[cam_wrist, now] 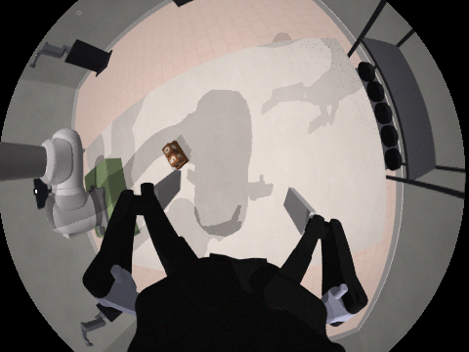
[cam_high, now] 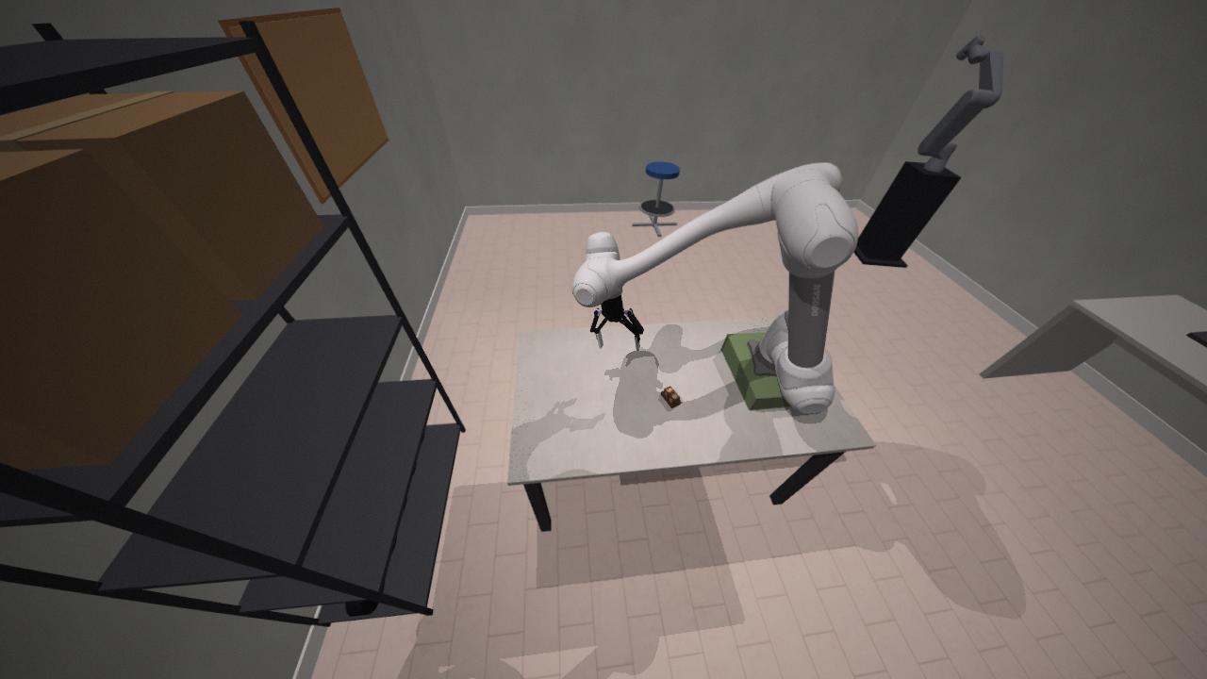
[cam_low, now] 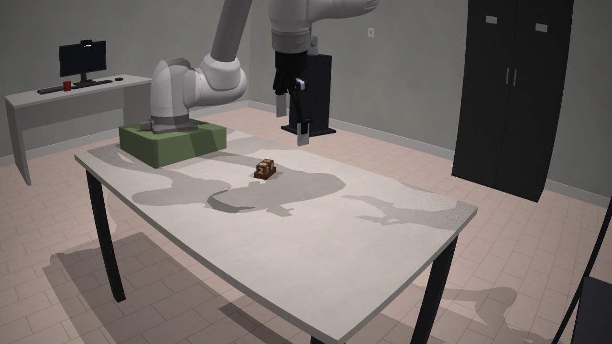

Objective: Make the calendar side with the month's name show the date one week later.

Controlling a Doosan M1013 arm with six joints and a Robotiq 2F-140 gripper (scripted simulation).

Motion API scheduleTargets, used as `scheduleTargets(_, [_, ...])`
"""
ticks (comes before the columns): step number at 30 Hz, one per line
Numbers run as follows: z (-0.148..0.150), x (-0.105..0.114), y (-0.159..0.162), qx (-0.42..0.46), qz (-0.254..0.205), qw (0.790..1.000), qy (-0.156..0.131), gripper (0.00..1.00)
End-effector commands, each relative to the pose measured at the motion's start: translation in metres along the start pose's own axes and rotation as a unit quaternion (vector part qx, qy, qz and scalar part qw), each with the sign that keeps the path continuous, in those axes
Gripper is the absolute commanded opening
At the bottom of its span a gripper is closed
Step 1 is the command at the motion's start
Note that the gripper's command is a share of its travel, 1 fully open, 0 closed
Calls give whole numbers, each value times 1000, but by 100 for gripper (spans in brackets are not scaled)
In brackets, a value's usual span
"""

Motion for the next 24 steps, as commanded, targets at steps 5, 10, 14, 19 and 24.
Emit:
scheduleTargets(5, [-84,-40,-19,146,-46,987,42,100])
scheduleTargets(10, [-126,-61,-21,220,-70,971,57,100])
scheduleTargets(14, [-156,-77,-20,273,-87,956,66,100])
scheduleTargets(19, [-199,-100,-15,351,-111,927,78,100])
scheduleTargets(24, [-223,-113,-11,394,-124,907,84,100])
Point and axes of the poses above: the point where the finger pads meet when closed, its own x axis back along the fingers, its own z axis across the jaws, y = z × x, the point moved 8 cm from there along x, back along the fingers, and after that the axes turned 3 degrees about x, right-handed, at the moved point
